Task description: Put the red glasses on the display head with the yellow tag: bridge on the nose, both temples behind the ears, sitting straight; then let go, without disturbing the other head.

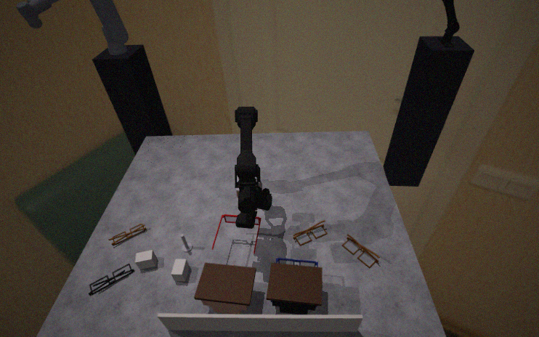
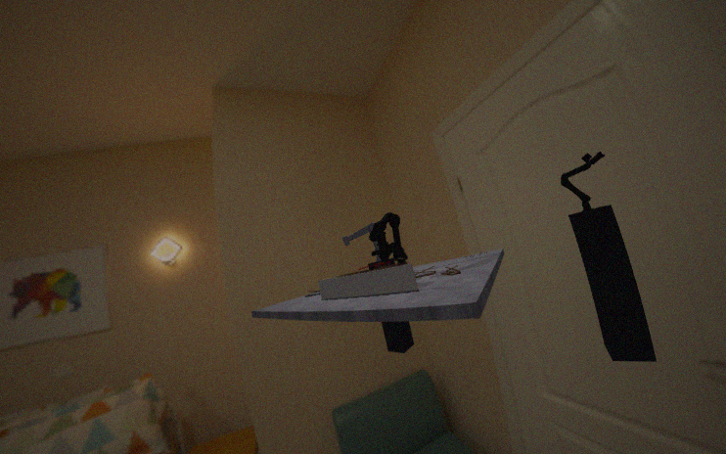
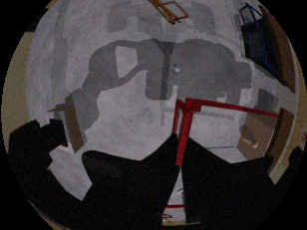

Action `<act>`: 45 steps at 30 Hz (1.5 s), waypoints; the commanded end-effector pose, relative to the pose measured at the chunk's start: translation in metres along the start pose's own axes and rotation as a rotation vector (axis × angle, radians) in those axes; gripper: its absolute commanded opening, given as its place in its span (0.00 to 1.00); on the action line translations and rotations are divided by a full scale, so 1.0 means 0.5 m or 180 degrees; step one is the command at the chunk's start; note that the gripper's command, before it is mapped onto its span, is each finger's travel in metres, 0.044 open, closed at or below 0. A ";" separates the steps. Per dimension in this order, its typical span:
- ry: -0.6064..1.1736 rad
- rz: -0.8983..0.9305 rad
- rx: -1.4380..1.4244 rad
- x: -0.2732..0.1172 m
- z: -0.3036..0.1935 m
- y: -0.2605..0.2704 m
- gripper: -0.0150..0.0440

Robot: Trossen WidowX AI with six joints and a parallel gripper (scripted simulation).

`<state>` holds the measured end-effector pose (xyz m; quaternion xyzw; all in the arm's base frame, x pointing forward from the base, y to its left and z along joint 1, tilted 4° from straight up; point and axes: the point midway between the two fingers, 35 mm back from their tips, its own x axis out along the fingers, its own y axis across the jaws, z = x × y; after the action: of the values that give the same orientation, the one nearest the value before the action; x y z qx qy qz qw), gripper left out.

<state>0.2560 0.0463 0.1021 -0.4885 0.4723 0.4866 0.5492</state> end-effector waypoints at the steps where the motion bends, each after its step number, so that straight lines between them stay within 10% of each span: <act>1: -0.0021 0.0025 -0.0012 0.008 0.000 -0.001 0.25; 45: 0.0017 -0.0090 -0.0015 0.068 0.000 -0.034 0.25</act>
<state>0.2701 0.0482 0.0686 -0.4936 0.4683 0.4808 0.5531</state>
